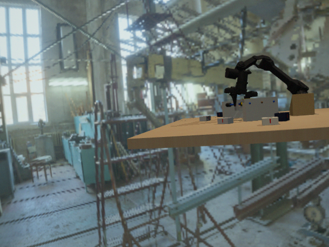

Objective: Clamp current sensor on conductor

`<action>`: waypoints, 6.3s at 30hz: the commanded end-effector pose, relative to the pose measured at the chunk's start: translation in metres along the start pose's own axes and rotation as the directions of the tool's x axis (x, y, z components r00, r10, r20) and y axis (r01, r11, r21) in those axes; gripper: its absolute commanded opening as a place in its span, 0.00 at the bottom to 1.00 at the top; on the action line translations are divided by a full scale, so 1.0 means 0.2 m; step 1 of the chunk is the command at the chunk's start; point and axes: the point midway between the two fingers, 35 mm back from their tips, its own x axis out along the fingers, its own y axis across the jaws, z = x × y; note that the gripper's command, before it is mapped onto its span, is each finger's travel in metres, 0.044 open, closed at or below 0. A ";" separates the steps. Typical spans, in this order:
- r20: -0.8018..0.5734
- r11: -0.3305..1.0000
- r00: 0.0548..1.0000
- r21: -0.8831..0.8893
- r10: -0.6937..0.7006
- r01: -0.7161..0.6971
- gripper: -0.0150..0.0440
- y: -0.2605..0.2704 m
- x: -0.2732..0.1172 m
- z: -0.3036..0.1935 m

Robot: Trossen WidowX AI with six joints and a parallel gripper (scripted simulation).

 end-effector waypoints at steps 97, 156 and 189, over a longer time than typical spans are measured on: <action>0.001 0.999 0.999 0.003 -0.041 0.041 0.51 0.00 0.00 0.00; 0.001 0.998 0.998 0.001 -0.056 0.056 0.69 0.00 0.01 -0.01; 0.001 0.998 0.998 0.001 -0.055 0.055 0.60 0.00 0.01 -0.01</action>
